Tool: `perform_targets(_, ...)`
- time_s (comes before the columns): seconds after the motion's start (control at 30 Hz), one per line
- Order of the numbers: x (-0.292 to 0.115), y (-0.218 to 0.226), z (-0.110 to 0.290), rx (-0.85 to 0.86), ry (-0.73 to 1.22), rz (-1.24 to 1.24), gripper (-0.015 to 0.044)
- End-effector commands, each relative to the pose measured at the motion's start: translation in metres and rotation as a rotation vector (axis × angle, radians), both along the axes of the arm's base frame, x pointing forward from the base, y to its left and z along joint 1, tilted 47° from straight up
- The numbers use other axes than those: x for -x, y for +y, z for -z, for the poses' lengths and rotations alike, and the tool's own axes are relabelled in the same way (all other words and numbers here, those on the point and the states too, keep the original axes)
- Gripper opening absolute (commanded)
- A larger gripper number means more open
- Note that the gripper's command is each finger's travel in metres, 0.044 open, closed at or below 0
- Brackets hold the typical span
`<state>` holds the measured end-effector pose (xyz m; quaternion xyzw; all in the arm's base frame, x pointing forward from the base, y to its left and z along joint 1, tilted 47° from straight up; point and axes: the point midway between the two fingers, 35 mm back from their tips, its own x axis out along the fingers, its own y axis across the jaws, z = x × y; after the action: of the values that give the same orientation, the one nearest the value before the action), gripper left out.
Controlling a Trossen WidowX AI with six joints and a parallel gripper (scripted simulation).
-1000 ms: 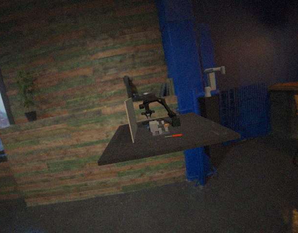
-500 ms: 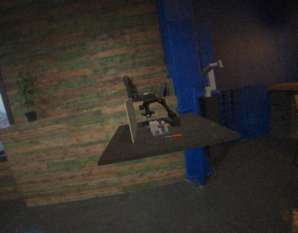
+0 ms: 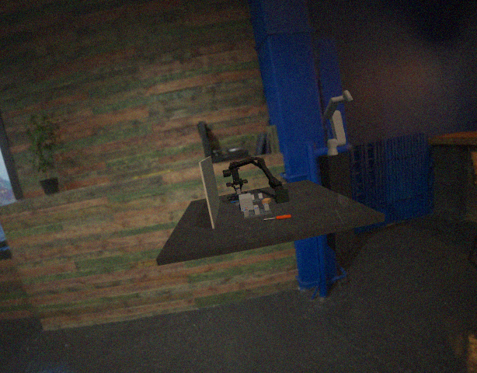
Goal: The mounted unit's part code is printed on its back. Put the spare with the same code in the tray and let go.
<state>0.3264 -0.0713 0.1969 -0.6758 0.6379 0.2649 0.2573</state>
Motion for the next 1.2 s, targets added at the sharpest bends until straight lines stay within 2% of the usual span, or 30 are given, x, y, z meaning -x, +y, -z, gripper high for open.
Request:
perform_targets(0.0, -0.001, -0.003, 0.002, 0.005, -0.001, -0.001, 0.0000)
perform_targets(1.17, -0.003, -0.023, 0.019, 0.005, -0.002, -0.002, 0.0000)
